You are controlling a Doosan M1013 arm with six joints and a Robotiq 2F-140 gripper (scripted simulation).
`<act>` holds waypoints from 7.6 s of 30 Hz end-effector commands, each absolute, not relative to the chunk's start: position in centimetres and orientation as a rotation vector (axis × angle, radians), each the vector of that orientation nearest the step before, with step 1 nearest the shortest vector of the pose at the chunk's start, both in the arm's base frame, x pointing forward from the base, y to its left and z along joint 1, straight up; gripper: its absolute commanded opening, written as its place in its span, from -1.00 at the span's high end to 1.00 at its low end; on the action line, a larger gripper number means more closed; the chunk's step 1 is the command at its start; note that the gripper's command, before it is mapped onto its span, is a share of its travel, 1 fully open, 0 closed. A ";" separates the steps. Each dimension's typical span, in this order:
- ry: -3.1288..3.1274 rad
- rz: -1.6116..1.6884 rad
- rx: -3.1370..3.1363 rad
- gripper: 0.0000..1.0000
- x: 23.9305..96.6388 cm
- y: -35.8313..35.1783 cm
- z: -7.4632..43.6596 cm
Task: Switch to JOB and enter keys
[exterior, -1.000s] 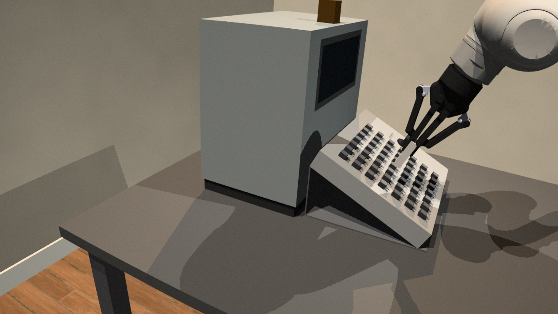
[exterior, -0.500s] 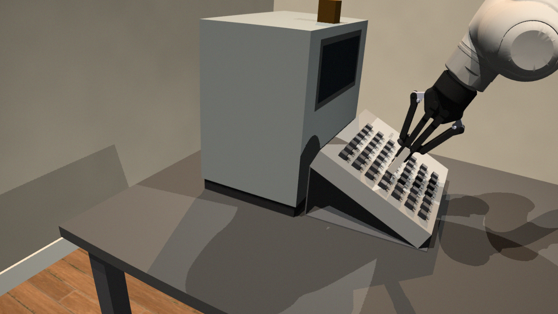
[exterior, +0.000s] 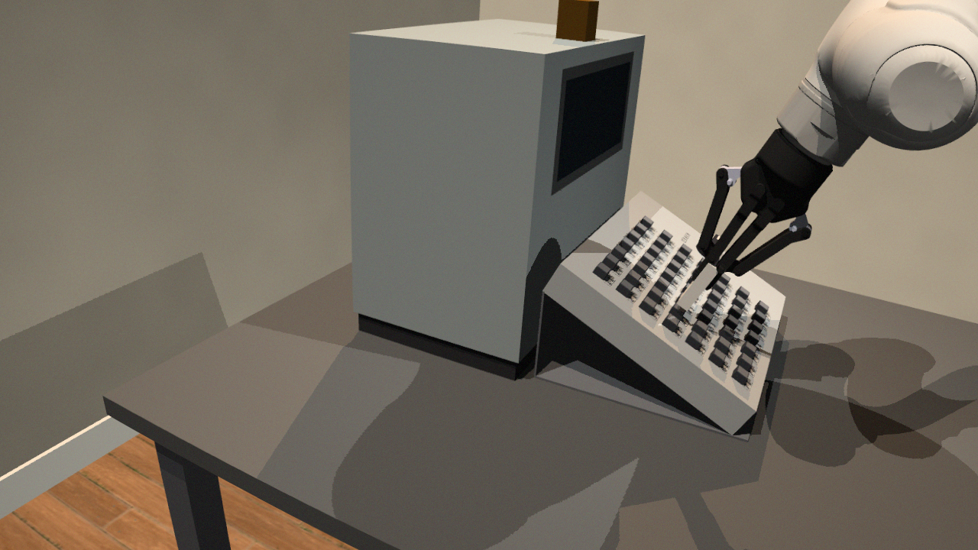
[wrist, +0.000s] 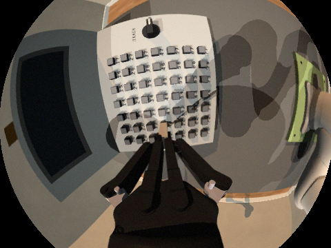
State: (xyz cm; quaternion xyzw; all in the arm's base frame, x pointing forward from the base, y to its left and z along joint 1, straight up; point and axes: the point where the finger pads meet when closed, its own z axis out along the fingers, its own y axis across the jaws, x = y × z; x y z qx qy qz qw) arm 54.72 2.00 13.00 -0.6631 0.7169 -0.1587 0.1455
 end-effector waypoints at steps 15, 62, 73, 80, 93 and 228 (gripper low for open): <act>2.062 -0.463 -1.911 1.00 54.8 2.0 12.8; 2.062 -0.463 -1.911 1.00 55.4 1.9 11.6; 2.062 -0.463 -1.911 1.00 55.4 1.9 11.6; 2.062 -0.463 -1.911 1.00 55.4 1.9 11.6; 2.062 -0.463 -1.911 1.00 55.0 2.0 12.4; 2.062 -0.463 -1.911 1.00 52.1 -1.2 10.1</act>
